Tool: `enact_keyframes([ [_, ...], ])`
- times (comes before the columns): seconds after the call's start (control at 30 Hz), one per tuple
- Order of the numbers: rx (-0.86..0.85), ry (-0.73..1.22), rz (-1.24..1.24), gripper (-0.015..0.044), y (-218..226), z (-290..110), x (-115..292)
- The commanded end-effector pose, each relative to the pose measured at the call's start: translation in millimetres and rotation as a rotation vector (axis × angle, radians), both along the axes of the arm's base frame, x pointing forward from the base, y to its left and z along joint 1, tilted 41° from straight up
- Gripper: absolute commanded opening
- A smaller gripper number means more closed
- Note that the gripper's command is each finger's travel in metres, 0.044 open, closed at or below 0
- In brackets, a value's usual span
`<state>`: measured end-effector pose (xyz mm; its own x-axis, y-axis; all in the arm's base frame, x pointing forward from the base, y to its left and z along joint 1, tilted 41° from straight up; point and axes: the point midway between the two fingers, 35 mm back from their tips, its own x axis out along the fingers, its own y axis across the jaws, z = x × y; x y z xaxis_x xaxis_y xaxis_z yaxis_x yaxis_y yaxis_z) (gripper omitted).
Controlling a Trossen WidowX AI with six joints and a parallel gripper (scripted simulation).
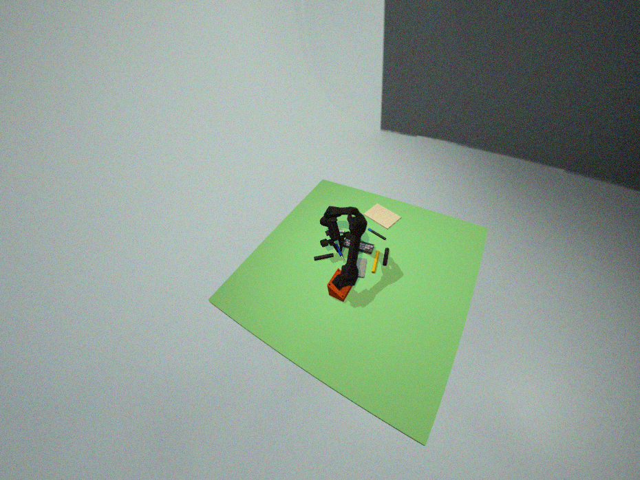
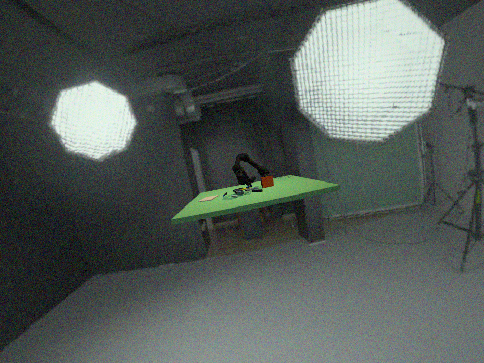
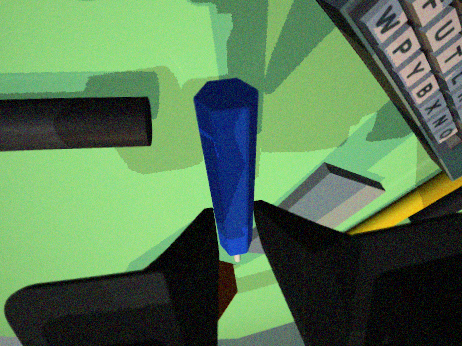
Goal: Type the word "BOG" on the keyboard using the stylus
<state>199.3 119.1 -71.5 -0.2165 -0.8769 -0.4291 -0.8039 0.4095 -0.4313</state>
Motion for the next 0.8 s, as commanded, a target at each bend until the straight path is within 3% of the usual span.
enact_keyframes([
  [0.0,0.014,-0.010,0.005,0.0000,-0.2,-1.8,0.8],
  [0.77,0.413,-0.366,0.178,0.0000,6.0,-27.2,30.4],
])
